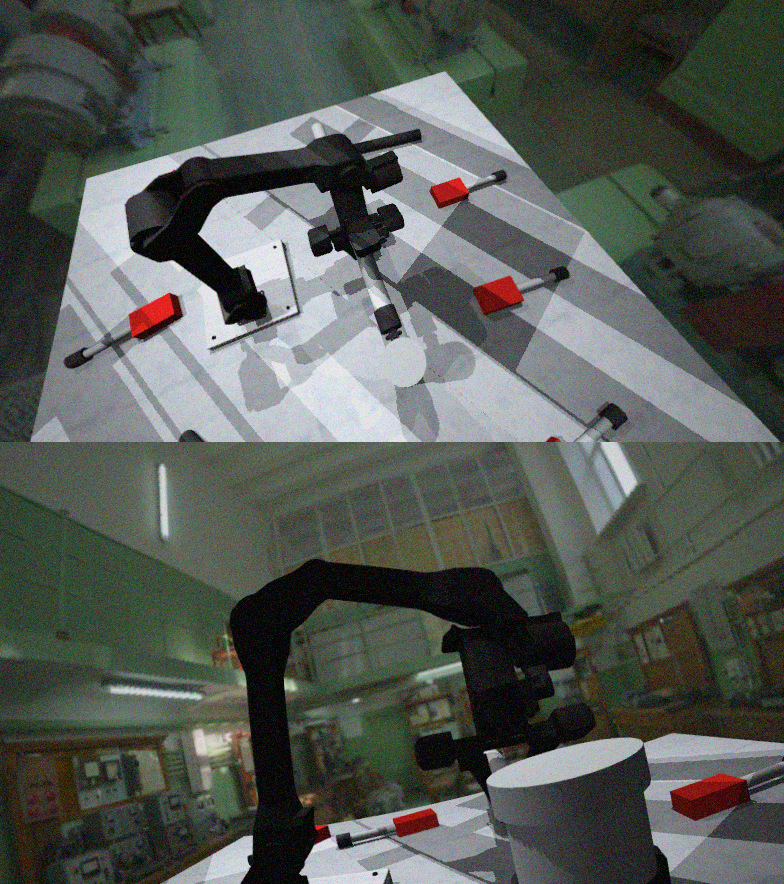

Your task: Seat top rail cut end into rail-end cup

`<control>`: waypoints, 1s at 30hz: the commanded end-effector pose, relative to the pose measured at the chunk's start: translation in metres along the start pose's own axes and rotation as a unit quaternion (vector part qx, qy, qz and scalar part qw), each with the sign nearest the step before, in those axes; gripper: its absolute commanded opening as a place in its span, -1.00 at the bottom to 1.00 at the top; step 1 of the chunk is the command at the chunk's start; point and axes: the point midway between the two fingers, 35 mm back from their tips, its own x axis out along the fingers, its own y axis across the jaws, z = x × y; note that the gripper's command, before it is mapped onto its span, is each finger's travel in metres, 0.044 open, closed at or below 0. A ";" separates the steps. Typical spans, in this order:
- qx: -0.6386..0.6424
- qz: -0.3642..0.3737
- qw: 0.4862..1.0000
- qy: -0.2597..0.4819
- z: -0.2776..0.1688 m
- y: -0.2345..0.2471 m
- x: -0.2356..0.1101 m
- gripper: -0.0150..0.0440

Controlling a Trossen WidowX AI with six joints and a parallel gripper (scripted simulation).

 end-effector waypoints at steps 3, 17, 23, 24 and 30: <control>-0.001 0.004 1.000 -0.006 0.003 0.002 -0.003 -0.49; -0.001 0.001 1.000 -0.003 0.002 0.001 -0.002 -0.49; 0.000 -0.001 1.000 -0.001 0.000 0.000 0.000 -0.49; 0.000 -0.001 1.000 -0.001 0.000 0.000 0.000 -0.49; 0.000 -0.001 1.000 -0.001 0.003 0.000 0.000 -0.49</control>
